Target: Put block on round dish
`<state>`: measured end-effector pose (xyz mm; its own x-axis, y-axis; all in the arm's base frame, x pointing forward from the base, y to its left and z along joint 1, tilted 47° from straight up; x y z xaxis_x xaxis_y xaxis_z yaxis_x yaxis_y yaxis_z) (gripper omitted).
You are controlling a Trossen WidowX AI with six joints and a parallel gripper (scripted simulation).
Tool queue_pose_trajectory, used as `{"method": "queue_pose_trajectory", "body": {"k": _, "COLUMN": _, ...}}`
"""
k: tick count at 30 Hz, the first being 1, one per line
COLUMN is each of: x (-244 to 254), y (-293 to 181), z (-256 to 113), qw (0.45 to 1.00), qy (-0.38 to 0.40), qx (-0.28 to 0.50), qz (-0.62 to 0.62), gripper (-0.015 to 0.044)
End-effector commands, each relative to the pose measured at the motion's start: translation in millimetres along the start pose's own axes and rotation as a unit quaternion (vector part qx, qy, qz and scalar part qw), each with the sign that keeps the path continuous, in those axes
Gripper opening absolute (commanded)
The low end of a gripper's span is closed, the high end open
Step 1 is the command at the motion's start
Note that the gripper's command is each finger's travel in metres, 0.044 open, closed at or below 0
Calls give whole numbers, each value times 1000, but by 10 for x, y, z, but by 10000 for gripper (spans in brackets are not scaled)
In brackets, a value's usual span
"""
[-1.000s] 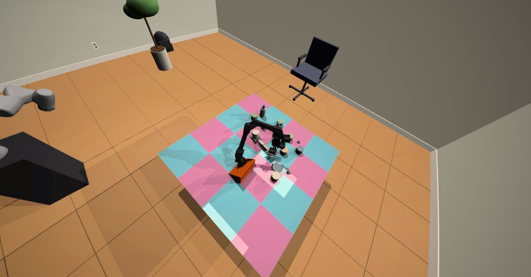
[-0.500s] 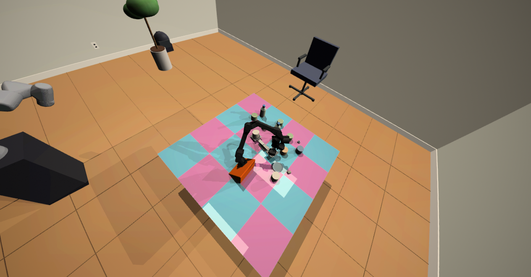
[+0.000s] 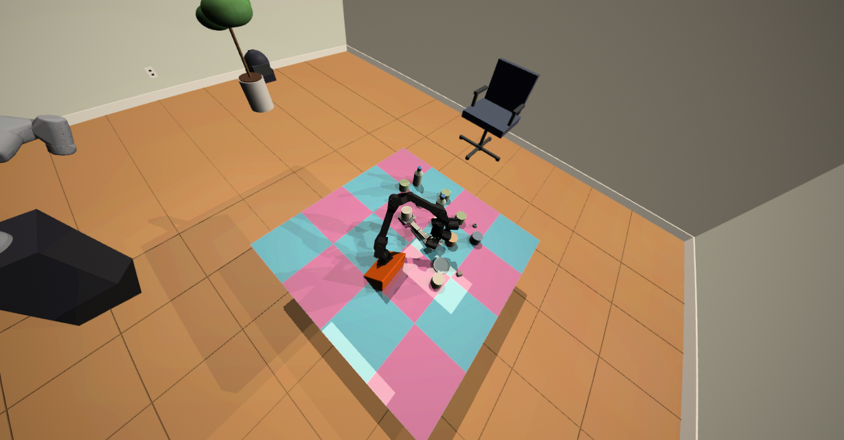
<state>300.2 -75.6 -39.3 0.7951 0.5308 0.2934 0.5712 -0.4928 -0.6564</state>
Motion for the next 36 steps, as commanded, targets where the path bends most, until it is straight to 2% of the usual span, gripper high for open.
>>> {"method": "queue_pose_trajectory", "body": {"k": 1, "x": -7, "y": -7, "z": 36, "qw": 1000, "qy": 1, "qx": 2, "qz": 3, "gripper": 234}}
{"method": "queue_pose_trajectory", "body": {"k": 4, "x": -7, "y": -7, "z": 36, "qw": 1000, "qy": 1, "qx": 2, "qz": 3, "gripper": 155}}
{"method": "queue_pose_trajectory", "body": {"k": 11, "x": -7, "y": -7, "z": 36, "qw": 1000, "qy": 1, "qx": 2, "qz": 3, "gripper": 108}}
{"method": "queue_pose_trajectory", "body": {"k": 15, "x": -1, "y": 4, "z": -31, "qw": 1000, "qy": 1, "qx": 1, "qz": 3, "gripper": 3}}
{"method": "queue_pose_trajectory", "body": {"k": 32, "x": -7, "y": 9, "z": -845, "qw": 1000, "qy": 0, "qx": 1, "qz": 4, "gripper": 0}}
{"method": "queue_pose_trajectory", "body": {"k": 36, "x": -14, "y": -1, "z": -915, "qw": 1000, "qy": 0, "qx": 1, "qz": 4, "gripper": 0}}
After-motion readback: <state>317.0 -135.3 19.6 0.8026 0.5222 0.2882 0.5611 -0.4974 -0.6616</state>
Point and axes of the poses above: the point midway between the two fingers, 35 mm back from their tips, its own z axis out along the fingers, its own x axis across the jaws, y = z × x, the point moved 4 cm from there along -z, back along the fingers, and after that the axes turned 9 degrees about -z, right-handed, at the moved point
